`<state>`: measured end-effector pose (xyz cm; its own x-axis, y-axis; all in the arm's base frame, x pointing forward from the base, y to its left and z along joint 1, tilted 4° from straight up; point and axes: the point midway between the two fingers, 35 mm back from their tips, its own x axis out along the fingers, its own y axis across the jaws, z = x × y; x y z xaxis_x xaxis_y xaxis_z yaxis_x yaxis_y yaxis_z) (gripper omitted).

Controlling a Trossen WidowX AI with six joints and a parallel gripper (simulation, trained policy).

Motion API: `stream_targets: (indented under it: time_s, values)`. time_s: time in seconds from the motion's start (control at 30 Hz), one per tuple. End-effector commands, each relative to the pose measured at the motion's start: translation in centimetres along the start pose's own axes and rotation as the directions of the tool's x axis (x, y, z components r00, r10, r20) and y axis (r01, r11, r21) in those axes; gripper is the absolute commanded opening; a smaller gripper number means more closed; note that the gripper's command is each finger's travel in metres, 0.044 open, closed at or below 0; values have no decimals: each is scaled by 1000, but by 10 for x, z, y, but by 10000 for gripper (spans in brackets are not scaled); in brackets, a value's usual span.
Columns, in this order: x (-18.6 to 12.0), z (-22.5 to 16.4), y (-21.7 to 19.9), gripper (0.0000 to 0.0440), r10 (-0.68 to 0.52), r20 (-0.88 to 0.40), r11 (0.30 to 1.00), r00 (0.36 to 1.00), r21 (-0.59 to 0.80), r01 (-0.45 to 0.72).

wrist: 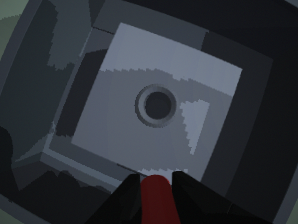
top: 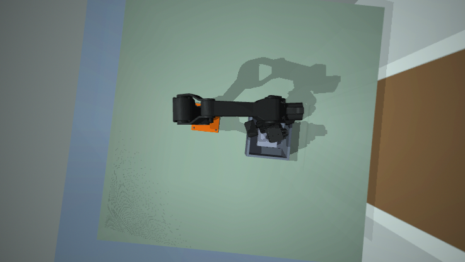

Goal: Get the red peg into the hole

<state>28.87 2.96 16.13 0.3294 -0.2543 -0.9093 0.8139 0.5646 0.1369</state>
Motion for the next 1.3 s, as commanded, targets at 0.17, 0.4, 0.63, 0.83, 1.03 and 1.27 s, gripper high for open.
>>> stream_targets:
  time_s: [0.17, 0.4, 0.63, 0.83, 1.03, 1.27]
  values:
    - [28, 23, 0, 3, -13, -22, 999, 1000, -40, 13]
    - [48, 29, -3, 3, -20, -63, 994, 998, -107, 14]
    - [66, 27, -4, 4, -18, -109, 984, 994, -176, -1]
    - [76, 25, -7, 123, -30, -150, 979, 988, -205, -1]
    - [74, 34, -12, 174, -60, -165, 972, 984, -234, 20]
    - [60, 47, 3, 179, -31, -183, 967, 983, -253, -17]
